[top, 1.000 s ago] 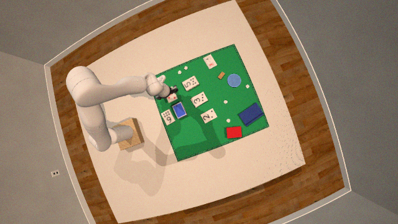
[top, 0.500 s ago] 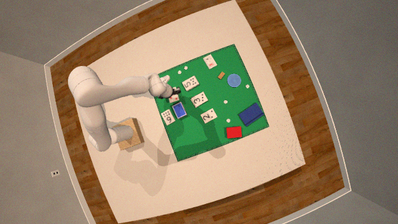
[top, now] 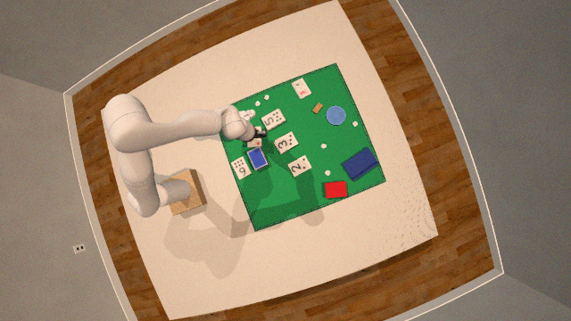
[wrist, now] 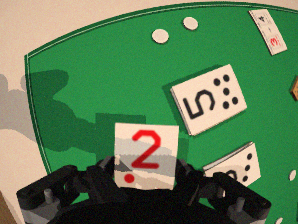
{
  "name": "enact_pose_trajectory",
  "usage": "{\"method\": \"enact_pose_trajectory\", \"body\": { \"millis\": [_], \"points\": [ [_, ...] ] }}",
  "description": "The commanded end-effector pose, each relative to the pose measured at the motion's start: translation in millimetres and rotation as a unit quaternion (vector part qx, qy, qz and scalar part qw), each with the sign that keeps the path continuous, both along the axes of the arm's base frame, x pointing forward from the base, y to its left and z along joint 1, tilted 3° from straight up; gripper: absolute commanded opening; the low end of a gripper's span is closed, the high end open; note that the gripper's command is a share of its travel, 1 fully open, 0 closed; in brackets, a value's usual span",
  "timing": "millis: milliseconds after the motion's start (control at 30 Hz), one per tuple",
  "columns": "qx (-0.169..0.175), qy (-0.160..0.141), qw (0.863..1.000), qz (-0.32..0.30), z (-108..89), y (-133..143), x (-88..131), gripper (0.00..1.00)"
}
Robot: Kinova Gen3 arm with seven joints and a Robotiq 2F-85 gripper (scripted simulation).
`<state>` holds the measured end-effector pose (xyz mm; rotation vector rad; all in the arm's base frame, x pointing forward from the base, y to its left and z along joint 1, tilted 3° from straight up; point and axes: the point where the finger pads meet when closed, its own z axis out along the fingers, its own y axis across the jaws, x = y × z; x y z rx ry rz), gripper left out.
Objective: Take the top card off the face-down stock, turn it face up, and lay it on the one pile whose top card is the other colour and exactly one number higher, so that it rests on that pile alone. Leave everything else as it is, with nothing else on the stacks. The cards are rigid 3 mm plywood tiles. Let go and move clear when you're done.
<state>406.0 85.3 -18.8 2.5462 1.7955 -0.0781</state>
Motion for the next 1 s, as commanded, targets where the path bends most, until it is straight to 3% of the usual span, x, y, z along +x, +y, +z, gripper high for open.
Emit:
{"method": "enact_pose_trajectory", "body": {
  "millis": [0, 400, 467, 967],
  "points": [
    [-0.001, -0.002, 1.0, -0.021, -0.1, -4, 6, 0.72],
    [-0.005, -0.009, 0.987, -0.158, 1.5, -21, 35, 0.72],
    [-0.005, -0.009, 0.987, -0.158, 1.5, -21, 35, 0.72],
    [-0.009, -0.017, 0.947, -0.319, 3.3, -43, 70, 0.72]
  ]
}}
